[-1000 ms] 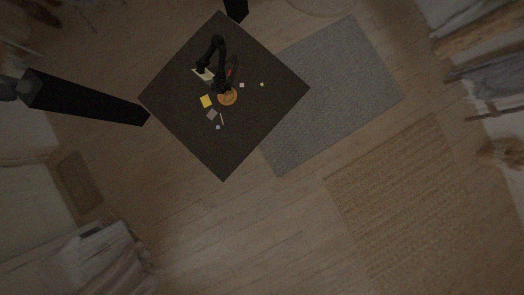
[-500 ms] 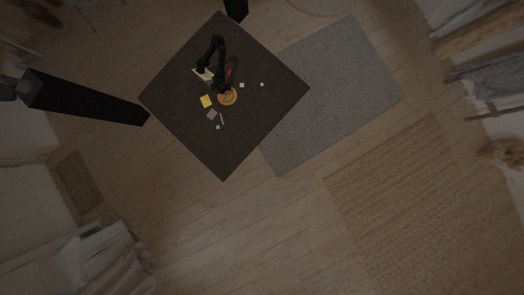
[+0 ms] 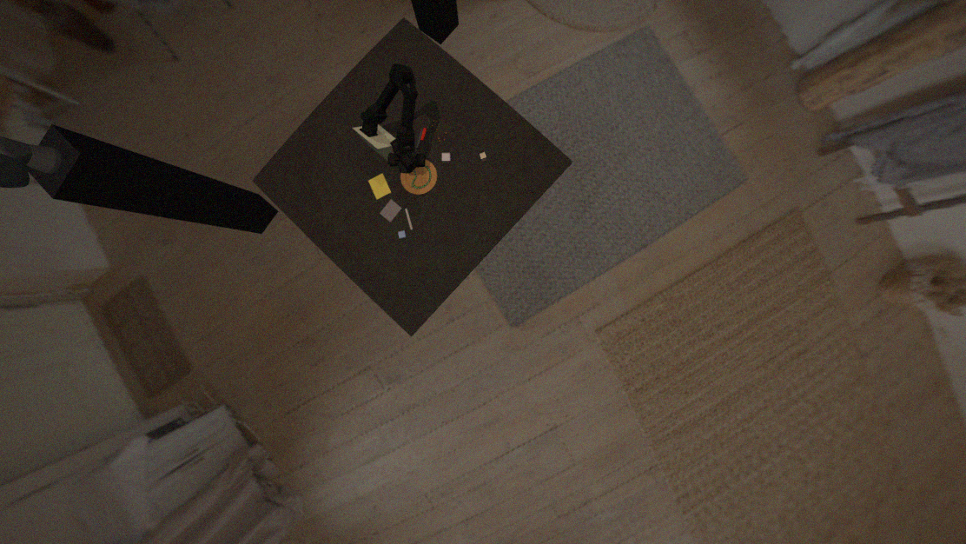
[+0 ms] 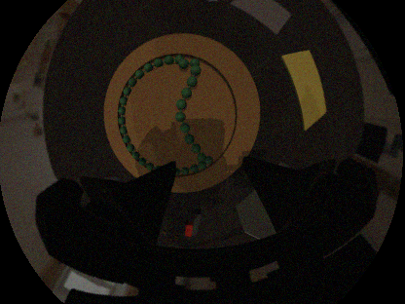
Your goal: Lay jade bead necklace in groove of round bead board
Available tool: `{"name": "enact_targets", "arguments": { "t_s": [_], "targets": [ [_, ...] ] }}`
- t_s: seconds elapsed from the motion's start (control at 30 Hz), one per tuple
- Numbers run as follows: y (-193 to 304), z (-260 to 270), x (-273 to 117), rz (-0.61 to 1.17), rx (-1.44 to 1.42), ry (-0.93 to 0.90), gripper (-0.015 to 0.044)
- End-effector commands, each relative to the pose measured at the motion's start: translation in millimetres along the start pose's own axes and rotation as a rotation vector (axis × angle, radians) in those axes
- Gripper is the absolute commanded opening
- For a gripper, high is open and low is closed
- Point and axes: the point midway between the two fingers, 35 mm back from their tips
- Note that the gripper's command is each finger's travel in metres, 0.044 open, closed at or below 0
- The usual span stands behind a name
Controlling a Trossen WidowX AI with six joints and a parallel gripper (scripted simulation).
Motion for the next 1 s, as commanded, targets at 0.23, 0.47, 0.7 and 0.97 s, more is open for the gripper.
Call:
{"name": "enact_targets", "arguments": {
  "t_s": [0.23, 0.47, 0.7, 0.97],
  "targets": [
    [-0.1, 0.2, -0.7, 0.001, -0.002, 0.007, 0.044],
    [-0.1, 0.2, -0.7, 0.001, -0.002, 0.007, 0.044],
    [-0.1, 0.2, -0.7, 0.001, -0.002, 0.007, 0.044],
    [-18.4, 9.1, -30.3, 0.0, -0.441, 0.008, 0.023]
  ]
}}
Point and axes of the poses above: the point midway between the two fingers, 35 mm back from their tips, its own x axis out along the fingers, its own z axis across the jaws, y = z × x, and after that the axes turned 15 degrees about -x, right-handed
